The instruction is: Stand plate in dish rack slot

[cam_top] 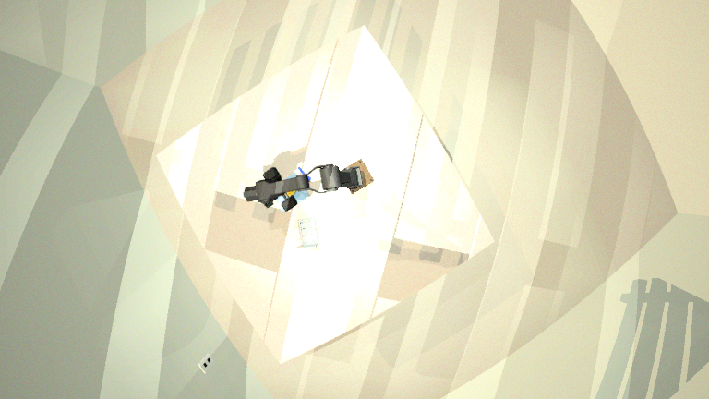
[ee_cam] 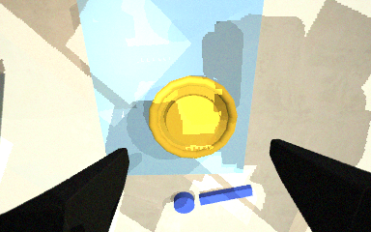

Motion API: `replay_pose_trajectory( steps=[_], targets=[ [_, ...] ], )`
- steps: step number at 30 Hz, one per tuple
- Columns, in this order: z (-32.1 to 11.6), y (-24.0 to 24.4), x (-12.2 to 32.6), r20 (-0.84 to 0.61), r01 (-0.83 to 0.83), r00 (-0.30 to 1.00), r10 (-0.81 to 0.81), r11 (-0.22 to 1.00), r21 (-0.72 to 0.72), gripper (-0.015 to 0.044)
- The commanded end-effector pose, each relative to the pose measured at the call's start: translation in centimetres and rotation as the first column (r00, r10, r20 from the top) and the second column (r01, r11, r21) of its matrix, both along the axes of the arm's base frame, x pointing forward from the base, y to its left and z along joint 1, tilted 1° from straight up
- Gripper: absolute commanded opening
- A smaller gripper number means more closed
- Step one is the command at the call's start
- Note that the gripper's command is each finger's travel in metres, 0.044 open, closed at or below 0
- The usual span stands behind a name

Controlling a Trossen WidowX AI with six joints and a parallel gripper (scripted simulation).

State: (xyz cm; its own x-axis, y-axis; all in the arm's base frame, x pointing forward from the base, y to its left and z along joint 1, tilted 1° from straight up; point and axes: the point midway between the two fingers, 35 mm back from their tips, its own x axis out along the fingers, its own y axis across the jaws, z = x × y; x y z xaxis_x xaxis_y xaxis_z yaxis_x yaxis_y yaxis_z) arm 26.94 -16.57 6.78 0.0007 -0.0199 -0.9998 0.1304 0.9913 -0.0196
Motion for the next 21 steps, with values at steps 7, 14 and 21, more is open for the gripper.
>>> replay_pose_trajectory(
  steps=[7, 14, 21],
  targets=[
    [-1.2, -0.1, 0.1, 0.006, -0.003, 1.000, 0.003, 1.000, -0.008, 0.0400],
    [-2.4, -0.2, 0.1, 0.006, -0.003, 1.000, 0.003, 1.000, -0.007, 0.0400],
    [-3.5, -0.1, 0.1, 0.006, -0.003, 1.000, 0.003, 1.000, -0.007, 0.0400]
  ],
)
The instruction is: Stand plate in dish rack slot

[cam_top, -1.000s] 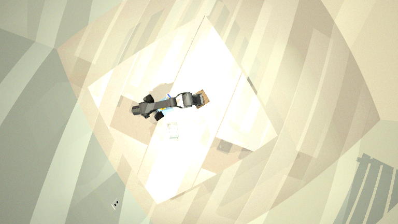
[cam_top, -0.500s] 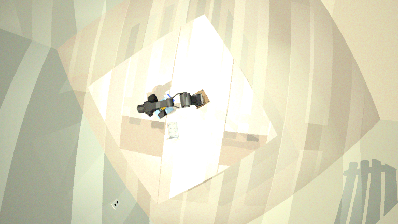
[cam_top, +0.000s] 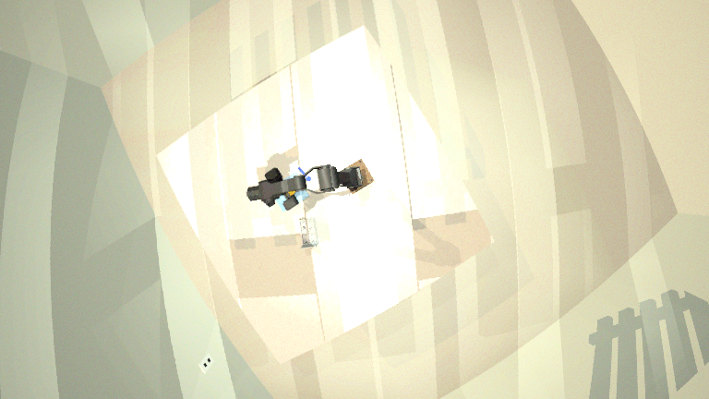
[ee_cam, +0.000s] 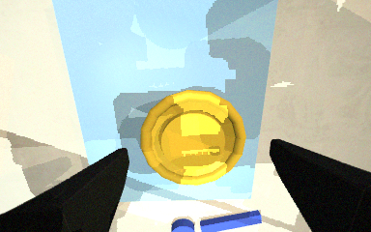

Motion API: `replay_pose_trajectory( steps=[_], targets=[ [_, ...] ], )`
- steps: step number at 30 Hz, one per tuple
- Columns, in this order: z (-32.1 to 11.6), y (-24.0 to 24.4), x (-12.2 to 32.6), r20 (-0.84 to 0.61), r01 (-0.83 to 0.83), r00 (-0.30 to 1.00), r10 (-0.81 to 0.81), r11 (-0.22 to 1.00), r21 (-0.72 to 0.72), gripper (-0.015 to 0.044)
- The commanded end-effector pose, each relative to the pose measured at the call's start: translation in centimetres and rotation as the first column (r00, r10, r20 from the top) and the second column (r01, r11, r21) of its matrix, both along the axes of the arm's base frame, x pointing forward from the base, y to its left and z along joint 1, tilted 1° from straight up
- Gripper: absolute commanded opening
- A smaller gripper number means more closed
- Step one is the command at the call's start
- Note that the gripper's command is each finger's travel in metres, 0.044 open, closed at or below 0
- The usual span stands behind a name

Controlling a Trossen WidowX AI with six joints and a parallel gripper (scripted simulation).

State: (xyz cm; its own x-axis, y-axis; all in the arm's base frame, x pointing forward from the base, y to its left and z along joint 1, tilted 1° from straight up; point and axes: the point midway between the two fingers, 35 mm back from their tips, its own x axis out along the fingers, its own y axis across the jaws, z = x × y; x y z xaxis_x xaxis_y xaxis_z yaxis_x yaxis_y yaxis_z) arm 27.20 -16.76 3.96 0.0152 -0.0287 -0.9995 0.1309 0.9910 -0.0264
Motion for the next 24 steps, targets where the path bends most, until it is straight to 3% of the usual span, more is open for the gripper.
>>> replay_pose_trajectory(
  steps=[1, 24],
  targets=[
    [-0.8, 0.1, -0.2, -0.009, -0.003, 1.000, 0.003, 1.000, 0.001, 0.0400],
    [-3.1, 0.2, -0.4, -0.009, -0.003, 1.000, 0.003, 1.000, 0.002, 0.0386]
  ],
)
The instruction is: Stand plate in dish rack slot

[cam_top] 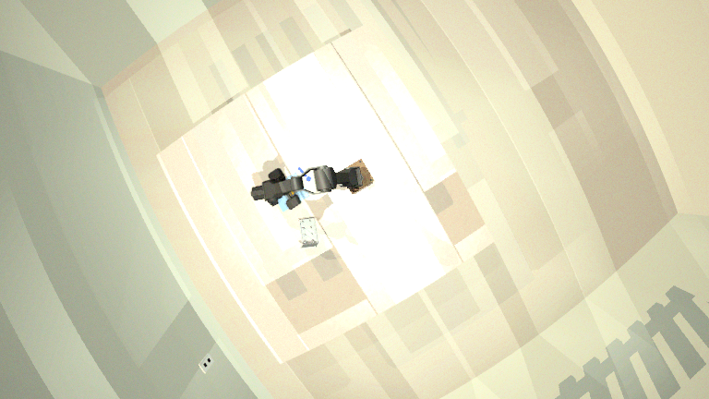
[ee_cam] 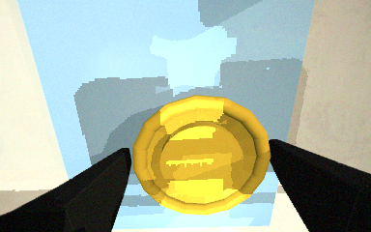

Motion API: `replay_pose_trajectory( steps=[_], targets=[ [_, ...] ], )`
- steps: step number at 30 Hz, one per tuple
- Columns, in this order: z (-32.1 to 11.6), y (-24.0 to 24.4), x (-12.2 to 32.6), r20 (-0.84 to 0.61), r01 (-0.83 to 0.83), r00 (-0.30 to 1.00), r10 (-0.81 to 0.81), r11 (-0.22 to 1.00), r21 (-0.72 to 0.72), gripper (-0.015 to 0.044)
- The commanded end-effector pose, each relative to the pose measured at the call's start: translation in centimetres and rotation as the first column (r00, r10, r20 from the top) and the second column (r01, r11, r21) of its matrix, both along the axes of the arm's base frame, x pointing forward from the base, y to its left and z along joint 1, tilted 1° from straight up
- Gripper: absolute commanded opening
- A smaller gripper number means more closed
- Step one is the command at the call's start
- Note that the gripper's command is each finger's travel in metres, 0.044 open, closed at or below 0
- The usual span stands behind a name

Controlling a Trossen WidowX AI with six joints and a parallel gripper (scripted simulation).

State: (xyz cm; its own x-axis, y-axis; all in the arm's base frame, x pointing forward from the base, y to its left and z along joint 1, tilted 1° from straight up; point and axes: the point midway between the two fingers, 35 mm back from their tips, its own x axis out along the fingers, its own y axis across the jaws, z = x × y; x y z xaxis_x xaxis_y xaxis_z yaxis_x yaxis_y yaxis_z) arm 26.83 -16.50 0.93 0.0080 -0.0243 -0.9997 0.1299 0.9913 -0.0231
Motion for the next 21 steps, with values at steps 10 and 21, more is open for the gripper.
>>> replay_pose_trajectory(
  steps=[10, 21],
  targets=[
    [-0.1, 0.0, 0.0, -0.002, -0.003, 1.000, 0.003, 1.000, -0.003, 0.0326],
    [3.3, -0.4, 0.8, -0.001, -0.003, 1.000, 0.003, 1.000, -0.003, 0.0057]
  ],
)
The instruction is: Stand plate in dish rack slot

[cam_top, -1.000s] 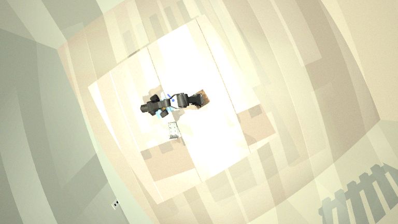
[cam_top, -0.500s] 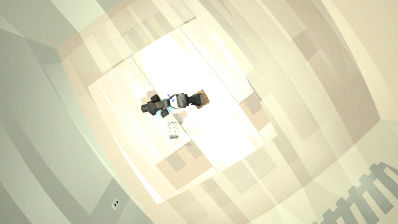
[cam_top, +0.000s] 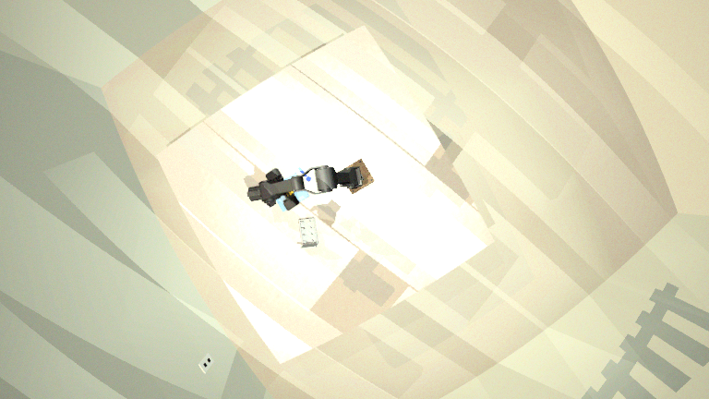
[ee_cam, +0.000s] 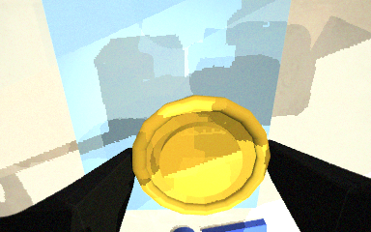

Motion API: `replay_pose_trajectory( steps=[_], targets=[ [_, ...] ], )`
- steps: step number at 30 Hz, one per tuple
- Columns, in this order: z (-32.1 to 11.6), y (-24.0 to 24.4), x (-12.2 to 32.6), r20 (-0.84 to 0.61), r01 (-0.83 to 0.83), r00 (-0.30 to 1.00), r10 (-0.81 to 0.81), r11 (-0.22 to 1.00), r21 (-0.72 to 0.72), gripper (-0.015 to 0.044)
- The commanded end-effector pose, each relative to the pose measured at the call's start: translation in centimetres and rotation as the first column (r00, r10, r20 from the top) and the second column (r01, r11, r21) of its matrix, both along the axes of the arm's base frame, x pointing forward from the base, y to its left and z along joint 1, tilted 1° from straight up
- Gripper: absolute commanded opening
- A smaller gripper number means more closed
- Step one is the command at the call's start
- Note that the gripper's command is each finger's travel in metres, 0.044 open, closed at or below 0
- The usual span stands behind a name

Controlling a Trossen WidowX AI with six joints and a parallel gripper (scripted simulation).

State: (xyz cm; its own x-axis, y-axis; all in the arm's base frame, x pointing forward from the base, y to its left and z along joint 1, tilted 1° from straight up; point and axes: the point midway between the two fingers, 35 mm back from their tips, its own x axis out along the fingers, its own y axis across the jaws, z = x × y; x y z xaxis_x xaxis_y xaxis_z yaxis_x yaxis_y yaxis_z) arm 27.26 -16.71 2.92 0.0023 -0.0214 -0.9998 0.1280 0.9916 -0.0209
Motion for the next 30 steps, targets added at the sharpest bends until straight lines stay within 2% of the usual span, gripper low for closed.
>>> replay_pose_trajectory(
  steps=[1, 3, 30],
  targets=[
    [1.8, -0.2, 0.4, 0.005, -0.001, 1.000, 0.001, 1.000, -0.006, 0.0030],
    [2.7, -0.3, 0.6, 0.006, 0.000, 1.000, 0.000, 1.000, -0.007, 0.0000],
    [13.3, -0.5, 1.3, 0.006, 0.000, 1.000, 0.000, 1.000, -0.007, 0.0000]
  ],
)
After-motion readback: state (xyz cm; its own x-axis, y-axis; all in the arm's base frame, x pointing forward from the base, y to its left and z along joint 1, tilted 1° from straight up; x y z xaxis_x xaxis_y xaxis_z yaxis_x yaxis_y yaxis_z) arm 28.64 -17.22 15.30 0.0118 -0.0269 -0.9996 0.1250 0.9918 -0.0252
